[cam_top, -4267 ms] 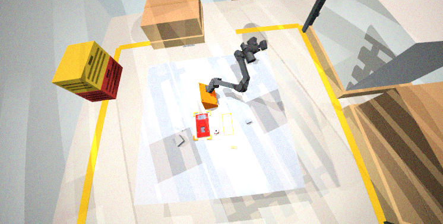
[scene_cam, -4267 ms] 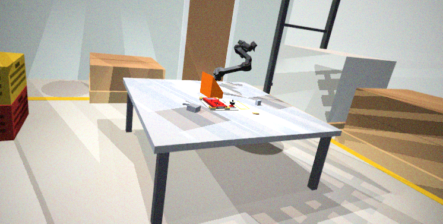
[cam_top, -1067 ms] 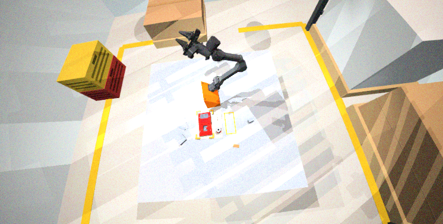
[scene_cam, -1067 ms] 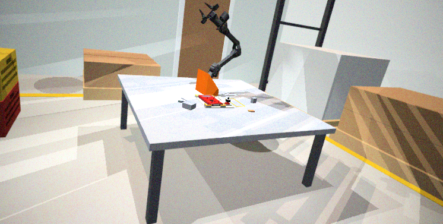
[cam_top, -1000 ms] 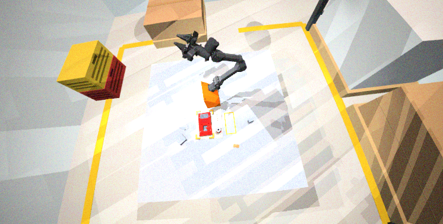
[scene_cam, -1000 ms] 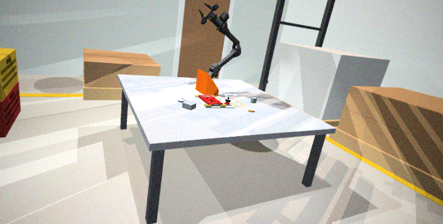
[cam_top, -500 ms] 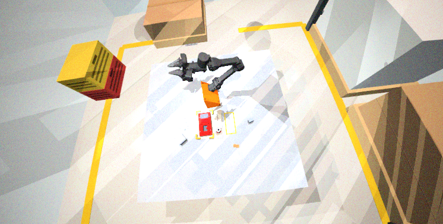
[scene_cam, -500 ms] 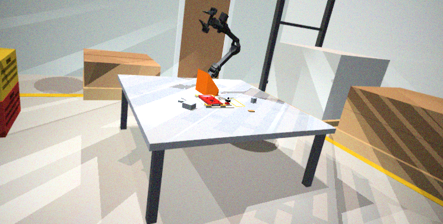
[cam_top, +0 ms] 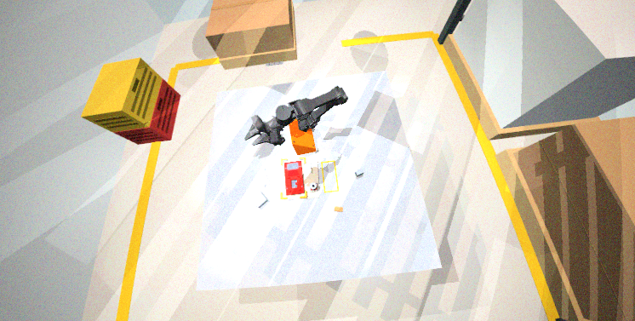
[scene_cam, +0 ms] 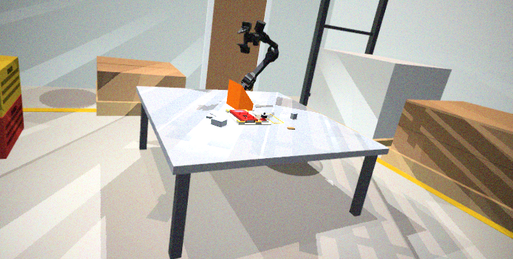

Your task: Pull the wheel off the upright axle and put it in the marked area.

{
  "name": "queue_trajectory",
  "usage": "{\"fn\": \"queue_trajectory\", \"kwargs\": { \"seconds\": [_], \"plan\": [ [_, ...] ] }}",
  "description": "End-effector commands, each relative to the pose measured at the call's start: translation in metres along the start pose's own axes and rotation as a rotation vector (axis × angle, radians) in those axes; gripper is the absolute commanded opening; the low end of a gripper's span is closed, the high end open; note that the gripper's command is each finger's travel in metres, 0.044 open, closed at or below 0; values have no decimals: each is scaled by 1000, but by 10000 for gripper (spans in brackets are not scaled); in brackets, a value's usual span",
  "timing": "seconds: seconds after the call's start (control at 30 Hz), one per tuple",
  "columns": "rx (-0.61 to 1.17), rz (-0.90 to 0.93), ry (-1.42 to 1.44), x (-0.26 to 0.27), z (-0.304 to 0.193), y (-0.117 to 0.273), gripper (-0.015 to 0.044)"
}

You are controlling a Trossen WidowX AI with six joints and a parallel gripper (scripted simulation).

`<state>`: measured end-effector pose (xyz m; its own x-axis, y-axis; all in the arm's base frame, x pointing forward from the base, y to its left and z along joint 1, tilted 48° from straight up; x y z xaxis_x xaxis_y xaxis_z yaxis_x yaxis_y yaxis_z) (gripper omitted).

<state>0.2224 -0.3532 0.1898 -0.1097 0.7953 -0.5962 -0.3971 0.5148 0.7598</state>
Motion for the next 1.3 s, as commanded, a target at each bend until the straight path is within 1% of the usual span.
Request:
{"fn": "queue_trajectory", "kwargs": {
  "seconds": [0.0,0.33,0.67,0.97,1.27],
  "plan": [
    [-63,132,-29,23,26,-12,300],
    [-139,464,-106,84,80,-30,300],
    [-111,821,-194,154,128,-31,300],
    [26,1143,-280,221,164,-19,300],
    [273,1417,-367,286,190,3,300]
  ]
}}
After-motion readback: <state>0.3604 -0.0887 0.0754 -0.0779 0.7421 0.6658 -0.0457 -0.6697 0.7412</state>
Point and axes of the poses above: the point midway between the two fingers, 35 mm back from their tips, its own y axis back along the fingers, its own x axis across the jaws, z = x × y, the point moved 7 cm from there along y, back along the fingers, and after that the axes turned 1 degree about y, right-handed, at the moved point
